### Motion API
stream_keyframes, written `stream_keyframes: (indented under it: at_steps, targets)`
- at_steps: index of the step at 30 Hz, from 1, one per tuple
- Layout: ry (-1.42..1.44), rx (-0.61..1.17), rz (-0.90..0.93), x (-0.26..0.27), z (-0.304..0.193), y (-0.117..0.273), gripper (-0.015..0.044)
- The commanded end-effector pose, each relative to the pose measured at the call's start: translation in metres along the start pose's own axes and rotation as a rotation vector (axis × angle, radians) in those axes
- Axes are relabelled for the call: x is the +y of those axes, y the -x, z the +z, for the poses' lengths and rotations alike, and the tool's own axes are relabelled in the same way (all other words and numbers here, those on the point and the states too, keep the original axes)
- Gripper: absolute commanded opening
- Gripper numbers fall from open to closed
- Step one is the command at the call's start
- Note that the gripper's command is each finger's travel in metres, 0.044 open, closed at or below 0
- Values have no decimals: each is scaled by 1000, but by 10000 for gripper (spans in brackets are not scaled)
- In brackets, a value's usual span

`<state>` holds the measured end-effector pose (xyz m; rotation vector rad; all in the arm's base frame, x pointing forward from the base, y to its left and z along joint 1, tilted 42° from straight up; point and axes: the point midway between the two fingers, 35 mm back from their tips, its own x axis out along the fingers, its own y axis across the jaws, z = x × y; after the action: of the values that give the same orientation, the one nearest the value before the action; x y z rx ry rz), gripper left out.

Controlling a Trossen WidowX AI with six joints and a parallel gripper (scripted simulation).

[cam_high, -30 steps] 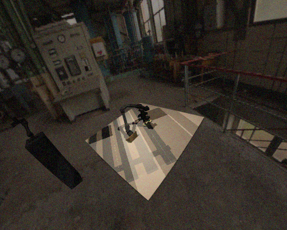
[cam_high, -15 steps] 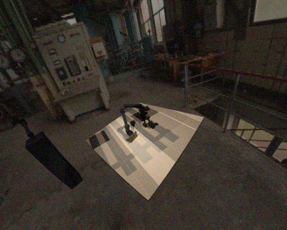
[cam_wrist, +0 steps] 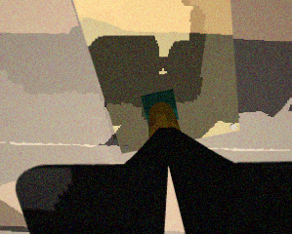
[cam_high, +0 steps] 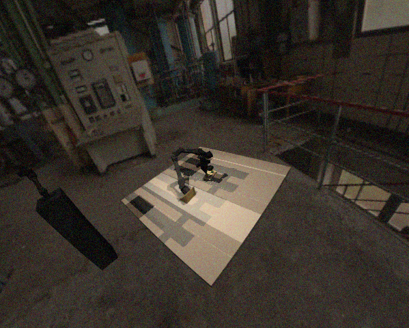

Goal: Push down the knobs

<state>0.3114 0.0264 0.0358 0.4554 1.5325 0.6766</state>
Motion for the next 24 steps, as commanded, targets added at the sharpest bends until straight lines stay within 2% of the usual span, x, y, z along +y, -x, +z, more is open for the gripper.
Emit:
stream_keyframes:
  at_steps: [1, 24]
  targets:
    - [-3, 3, 3, 1, 0, -4, 0]
    - [-3, 3, 3, 1, 0, -6, 0]
